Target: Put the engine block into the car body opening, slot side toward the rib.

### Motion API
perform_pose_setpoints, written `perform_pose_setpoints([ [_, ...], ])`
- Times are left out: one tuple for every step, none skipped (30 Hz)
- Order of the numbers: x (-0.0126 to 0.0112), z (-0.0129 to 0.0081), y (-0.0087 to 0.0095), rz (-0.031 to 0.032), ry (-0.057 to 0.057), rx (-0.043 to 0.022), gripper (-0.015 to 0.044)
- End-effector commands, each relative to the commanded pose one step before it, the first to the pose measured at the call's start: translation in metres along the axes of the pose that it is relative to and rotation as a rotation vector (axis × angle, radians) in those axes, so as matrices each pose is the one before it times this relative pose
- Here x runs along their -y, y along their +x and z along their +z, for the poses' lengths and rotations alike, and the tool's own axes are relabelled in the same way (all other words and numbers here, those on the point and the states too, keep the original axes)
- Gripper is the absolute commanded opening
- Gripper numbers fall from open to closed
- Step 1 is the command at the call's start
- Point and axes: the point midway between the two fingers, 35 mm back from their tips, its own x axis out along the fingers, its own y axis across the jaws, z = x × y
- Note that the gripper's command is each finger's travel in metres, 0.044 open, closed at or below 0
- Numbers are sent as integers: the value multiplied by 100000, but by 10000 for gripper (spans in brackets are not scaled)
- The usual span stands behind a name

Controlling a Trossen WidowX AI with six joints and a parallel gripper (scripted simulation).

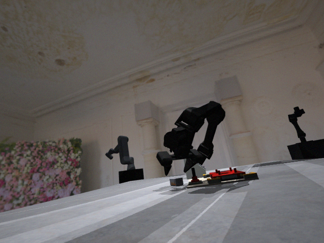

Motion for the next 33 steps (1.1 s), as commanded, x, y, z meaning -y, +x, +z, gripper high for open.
perform_pose_setpoints([
  [-14, -6, 22, 69, 7, -33, 440],
  [0, 0, 0, 0, 0, 0, 440],
  [0, 0, 0, 0, 0, 0, 440],
  [0, 0, 0, 0, 0, 0, 440],
  [0, 0, 0, 0, 0, 0, 440],
  [0, 0, 0, 0, 0, 0, 440],
  [0, 0, 0, 0, 0, 0, 440],
  [0, 0, 0, 0, 0, 0, 440],
  [-1, 10, -2, -32, -549, -124, 440],
  [-2, 29, -5, -92, -1647, -372, 440],
  [-2, 48, -9, -138, -2746, -625, 440],
  [-1, 58, -12, -139, -3302, -756, 440],
  [1, 58, -13, -110, -3302, -761, 440],
  [3, 58, -14, -80, -3303, -765, 440],
  [5, 57, -14, -51, -3303, -767, 440],
  [7, 57, -15, -21, -3304, -769, 440],
  [9, 56, -16, 8, -3304, -769, 440],
  [11, 56, -17, 38, -3305, -768, 440],
  [12, 55, -18, 71, -3309, -761, 440],
  [14, 54, -19, 100, -3310, -758, 440],
  [16, 53, -20, 129, -3311, -753, 440],
  [17, 52, -21, 158, -3311, -748, 440],
  [19, 51, -22, 187, -3312, -741, 440],
  [21, 51, -23, 215, -3312, -733, 440],
  [22, 50, -23, 243, -3313, -725, 440],
  [24, 49, -24, 271, -3314, -715, 440],
  [25, 47, -25, 299, -3314, -704, 440],
  [27, 46, -26, 325, -3315, -692, 440],
  [29, 46, -26, 350, -3311, -685, 440],
  [30, 44, -27, 376, -3312, -671, 440],
  [32, 43, -27, 402, -3312, -656, 440],
  [33, 42, -28, 427, -3313, -640, 440],
  [34, 40, -29, 451, -3314, -623, 440],
])
